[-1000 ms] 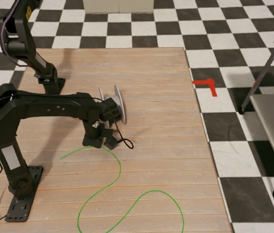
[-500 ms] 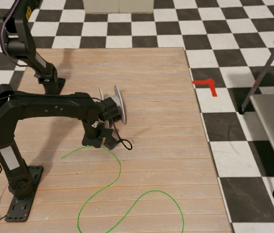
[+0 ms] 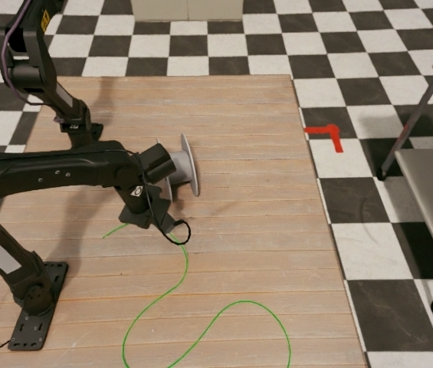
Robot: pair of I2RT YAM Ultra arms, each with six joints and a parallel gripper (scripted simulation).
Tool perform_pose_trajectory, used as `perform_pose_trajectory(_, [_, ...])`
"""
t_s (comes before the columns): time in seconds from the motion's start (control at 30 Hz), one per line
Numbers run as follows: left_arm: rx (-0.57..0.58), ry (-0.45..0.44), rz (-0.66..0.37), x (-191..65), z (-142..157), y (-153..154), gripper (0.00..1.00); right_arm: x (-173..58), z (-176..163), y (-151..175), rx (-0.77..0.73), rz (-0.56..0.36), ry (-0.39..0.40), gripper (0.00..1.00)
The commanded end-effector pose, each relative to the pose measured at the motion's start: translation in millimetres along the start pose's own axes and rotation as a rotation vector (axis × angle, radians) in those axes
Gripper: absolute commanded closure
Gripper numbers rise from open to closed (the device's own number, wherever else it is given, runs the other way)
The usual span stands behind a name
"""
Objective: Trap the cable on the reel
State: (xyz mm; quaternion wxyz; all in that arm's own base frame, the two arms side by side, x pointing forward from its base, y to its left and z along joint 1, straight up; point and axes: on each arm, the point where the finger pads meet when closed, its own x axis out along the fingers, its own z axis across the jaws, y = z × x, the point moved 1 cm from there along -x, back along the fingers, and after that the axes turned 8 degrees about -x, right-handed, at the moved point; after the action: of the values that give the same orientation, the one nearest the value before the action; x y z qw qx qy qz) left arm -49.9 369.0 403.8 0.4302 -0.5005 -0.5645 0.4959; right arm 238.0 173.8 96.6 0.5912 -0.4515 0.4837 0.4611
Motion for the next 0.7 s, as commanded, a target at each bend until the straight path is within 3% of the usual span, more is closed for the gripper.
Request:
perform_pose_trajectory(0.0, [-0.005, -0.003, 0.001, 0, -1, 4, 0.00, -13, -1, -3, 0.102, -0.046, -0.039, 1.00])
perform_pose_trajectory(0.17, [-0.005, -0.003, 0.001, 0, -1, 4, 0.00, -43, 13, -9, 0.214, -0.126, -0.133, 1.00])
perform_pose_trajectory(0.43, [-0.005, -0.003, 0.001, 0, -1, 4, 0.00, -71, 11, -7, 0.443, -0.209, -0.229, 1.00])
perform_pose_trajectory(0.53, [-0.005, -0.003, 0.001, 0, -1, 4, 0.00, -66, 7, -4, 0.471, -0.209, -0.222, 1.00])
perform_pose_trajectory(0.67, [-0.005, -0.003, 0.001, 0, -1, 4, 0.00, -100, 18, -14, 0.578, -0.279, -0.324, 1.00])
